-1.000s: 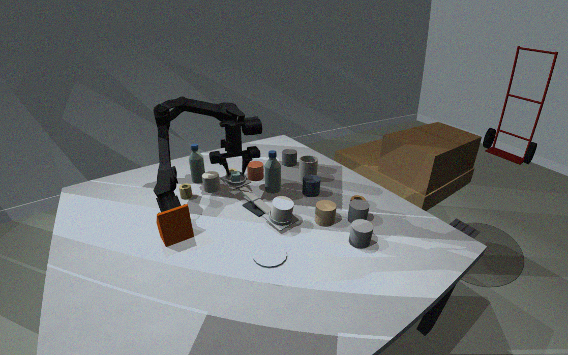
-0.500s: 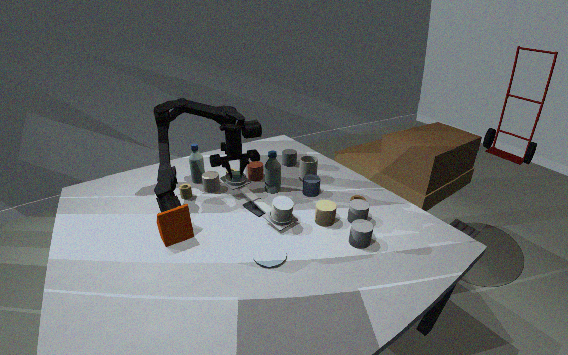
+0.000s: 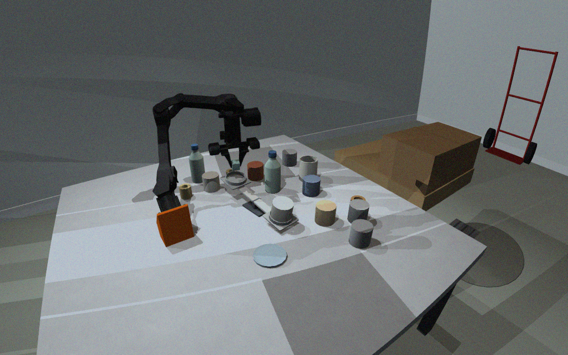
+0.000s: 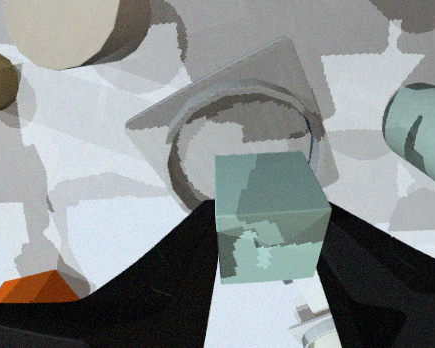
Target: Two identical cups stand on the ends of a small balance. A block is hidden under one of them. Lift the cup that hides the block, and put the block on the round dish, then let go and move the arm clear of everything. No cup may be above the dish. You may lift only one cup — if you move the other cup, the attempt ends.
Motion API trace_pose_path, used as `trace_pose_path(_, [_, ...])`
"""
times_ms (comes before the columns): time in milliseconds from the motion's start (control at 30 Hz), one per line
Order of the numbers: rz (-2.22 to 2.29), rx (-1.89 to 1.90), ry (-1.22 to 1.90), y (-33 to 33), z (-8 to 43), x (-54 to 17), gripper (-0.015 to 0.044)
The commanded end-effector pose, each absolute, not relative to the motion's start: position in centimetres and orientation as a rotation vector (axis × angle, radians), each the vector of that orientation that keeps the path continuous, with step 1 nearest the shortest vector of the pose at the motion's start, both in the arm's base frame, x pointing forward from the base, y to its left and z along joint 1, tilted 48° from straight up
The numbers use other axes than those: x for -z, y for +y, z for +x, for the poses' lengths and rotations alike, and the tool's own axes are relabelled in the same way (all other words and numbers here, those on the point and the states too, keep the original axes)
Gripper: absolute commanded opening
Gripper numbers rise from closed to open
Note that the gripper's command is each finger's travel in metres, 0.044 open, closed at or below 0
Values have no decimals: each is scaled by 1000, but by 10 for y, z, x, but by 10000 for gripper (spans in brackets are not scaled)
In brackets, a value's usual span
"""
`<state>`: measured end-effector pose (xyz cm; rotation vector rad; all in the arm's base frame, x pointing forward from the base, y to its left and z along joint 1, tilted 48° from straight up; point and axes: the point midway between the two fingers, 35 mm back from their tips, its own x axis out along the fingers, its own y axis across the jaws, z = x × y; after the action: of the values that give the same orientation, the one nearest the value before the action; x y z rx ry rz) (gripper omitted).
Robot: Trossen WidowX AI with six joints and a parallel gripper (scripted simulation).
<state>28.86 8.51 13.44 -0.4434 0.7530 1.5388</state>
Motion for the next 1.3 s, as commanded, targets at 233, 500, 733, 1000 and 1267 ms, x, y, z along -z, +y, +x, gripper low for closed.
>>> trace_pose_path(233, [-440, -1519, 758, 48, 292, -166, 0])
trace_pose_path(500, [-451, -1512, 766, 28, 305, -140, 0])
trace_pose_path(733, [-461, -1507, 775, 5, 316, -110, 0])
trace_pose_path(1000, [-470, -1505, 791, -22, 322, -74, 0])
trace_pose_path(1267, [-478, -1509, 814, -49, 321, -37, 0])
